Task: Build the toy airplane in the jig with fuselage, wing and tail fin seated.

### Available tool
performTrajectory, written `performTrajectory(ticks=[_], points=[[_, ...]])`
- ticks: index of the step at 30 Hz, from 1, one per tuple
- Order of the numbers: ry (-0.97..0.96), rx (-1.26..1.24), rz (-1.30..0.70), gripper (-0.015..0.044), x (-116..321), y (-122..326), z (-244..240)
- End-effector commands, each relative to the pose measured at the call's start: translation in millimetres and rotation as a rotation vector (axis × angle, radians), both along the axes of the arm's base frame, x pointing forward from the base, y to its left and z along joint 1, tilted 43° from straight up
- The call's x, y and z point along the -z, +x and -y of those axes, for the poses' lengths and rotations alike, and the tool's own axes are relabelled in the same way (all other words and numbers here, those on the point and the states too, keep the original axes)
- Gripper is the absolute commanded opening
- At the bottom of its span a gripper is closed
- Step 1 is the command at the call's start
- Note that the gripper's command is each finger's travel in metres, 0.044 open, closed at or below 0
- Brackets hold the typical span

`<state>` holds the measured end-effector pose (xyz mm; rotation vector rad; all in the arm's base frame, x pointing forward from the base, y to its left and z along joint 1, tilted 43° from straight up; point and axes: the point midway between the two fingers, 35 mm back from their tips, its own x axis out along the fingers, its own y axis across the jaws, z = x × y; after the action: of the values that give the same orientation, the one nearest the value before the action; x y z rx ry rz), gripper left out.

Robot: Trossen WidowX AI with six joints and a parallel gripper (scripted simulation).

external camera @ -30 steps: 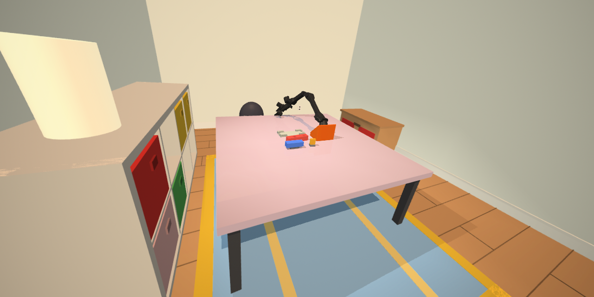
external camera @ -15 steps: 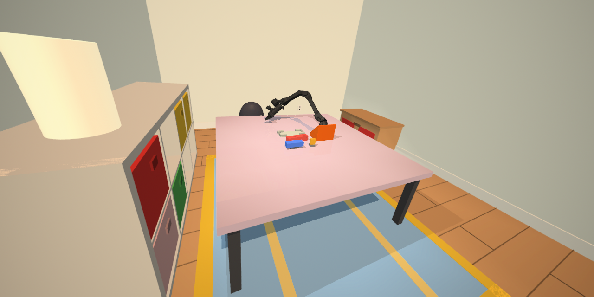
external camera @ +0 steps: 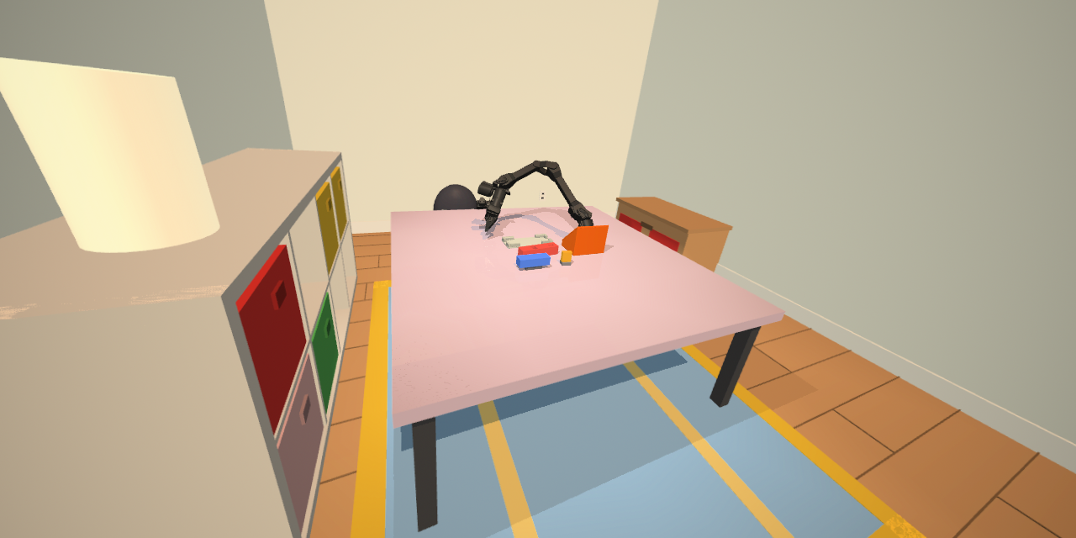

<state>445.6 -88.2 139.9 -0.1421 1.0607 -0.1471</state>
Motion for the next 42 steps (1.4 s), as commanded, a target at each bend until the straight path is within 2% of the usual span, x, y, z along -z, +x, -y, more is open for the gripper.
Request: performTrajectory(ticks=[1, 6, 11, 18, 24, 29, 42], points=[[-0.003, 0.007, -0.139, 0.0440, 32, -21, -50], [-0.076, 0.013, -0.310, 0.0440, 65, -62, -110], [-0.257, 0.005, -0.451, 0.0440, 90, -122, -160], [-0.573, -0.046, -0.484, 0.0440, 96, -192, -194], [-0.582, -0.048, -0.482, 0.0440, 98, -193, -193], [-0.583, -0.047, -0.481, 0.0440, 134, -189, -160], [-0.583, -0.047, -0.481, 0.0440, 149, -186, -146]])
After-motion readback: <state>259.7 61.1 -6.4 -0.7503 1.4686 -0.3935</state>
